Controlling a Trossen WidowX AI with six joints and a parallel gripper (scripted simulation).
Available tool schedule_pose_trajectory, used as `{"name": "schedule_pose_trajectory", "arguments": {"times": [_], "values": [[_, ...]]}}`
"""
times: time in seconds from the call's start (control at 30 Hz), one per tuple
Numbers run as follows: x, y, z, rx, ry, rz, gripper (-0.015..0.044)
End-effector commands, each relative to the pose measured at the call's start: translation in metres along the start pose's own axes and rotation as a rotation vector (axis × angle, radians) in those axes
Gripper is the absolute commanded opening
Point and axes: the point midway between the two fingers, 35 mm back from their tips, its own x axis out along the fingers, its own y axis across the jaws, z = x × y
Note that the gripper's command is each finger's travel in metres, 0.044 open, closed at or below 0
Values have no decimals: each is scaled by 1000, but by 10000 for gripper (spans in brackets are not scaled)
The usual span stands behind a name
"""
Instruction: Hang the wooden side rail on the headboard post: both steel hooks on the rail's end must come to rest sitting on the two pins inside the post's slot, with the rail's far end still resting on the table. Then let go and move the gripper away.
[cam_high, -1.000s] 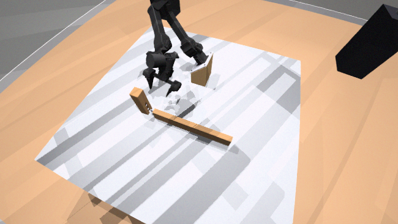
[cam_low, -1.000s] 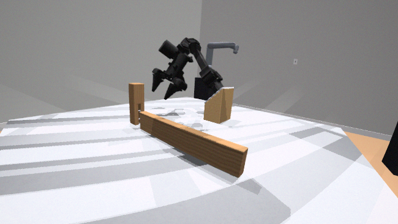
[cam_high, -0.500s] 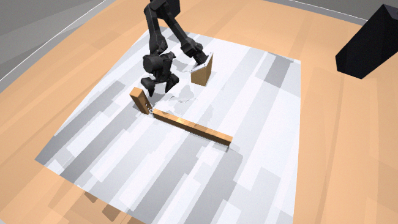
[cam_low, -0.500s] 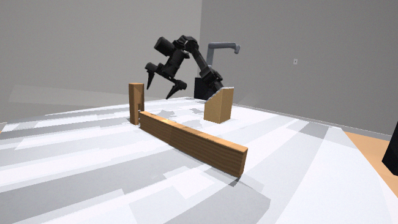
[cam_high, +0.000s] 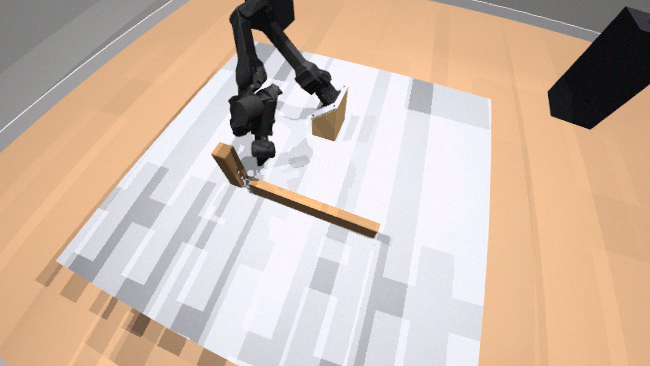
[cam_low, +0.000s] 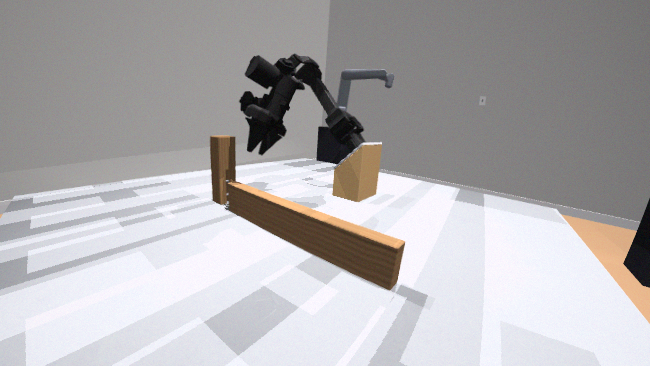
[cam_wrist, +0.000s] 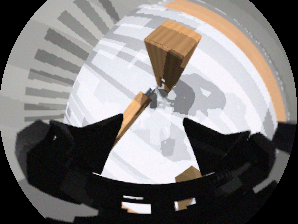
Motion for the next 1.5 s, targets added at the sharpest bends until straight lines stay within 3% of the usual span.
{"name": "schedule_pose_trajectory", "arguments": {"times": [0.0, 0.57, 1.0, 1.47], "values": [[-5, 16, 6, -952, 68, 1, 440], [-3, 17, 22, -2108, 194, 37, 440], [0, 14, 36, -2963, 318, 172, 440], [0, 14, 37, -3010, 324, 184, 440]]}}
